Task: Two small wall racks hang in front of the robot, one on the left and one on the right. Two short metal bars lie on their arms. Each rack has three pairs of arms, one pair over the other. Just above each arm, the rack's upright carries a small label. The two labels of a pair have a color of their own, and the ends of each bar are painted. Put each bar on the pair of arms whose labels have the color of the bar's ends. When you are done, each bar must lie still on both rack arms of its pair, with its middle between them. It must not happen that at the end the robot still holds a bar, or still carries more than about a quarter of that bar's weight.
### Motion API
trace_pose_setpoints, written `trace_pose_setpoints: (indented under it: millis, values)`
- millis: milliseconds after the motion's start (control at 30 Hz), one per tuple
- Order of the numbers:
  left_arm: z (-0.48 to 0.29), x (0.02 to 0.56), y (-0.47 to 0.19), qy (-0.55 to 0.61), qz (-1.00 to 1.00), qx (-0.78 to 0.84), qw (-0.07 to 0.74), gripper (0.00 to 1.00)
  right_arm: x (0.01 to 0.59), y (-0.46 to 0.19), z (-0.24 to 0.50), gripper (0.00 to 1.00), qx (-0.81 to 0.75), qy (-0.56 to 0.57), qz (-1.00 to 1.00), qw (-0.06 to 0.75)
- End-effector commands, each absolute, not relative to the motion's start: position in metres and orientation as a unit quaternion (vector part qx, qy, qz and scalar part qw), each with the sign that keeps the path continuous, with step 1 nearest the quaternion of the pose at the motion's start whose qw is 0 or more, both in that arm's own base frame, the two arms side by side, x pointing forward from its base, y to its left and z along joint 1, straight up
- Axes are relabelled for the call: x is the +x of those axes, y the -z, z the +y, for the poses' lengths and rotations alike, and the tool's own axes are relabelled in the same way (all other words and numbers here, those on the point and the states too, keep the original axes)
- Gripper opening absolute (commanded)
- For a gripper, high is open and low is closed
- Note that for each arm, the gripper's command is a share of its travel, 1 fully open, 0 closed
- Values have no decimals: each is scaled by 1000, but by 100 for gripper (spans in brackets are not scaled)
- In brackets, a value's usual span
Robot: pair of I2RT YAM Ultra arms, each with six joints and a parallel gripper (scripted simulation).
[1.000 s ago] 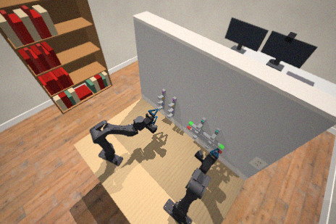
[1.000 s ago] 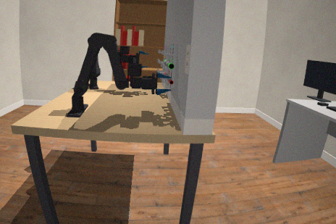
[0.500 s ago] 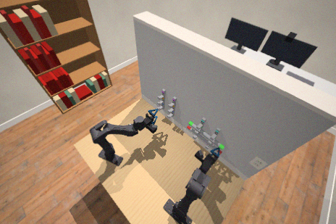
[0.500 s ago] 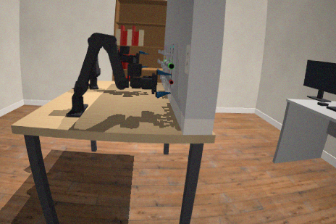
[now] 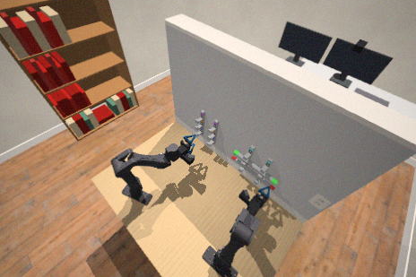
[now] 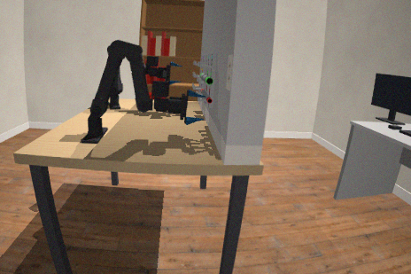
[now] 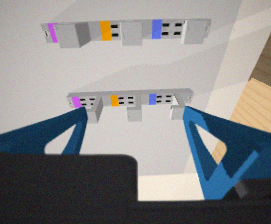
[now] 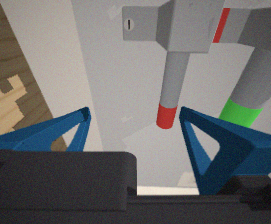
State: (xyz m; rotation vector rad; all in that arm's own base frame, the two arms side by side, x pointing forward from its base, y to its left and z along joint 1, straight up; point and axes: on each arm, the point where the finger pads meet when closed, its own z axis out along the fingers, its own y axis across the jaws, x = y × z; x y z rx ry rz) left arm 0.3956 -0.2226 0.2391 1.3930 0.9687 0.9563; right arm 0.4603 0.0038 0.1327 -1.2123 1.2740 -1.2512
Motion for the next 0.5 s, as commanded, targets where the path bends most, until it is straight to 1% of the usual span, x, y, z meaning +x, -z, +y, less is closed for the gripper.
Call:
trace_pose_setpoints:
  millis: [0,467]
  values:
    - [-219,393,-252,-407,410,577,577,100,454,-134,6,100,-485,516,516,482]
    - [-219,393,-252,-407,410,577,577,100,440,-142,7,100,-485,516,517,482]
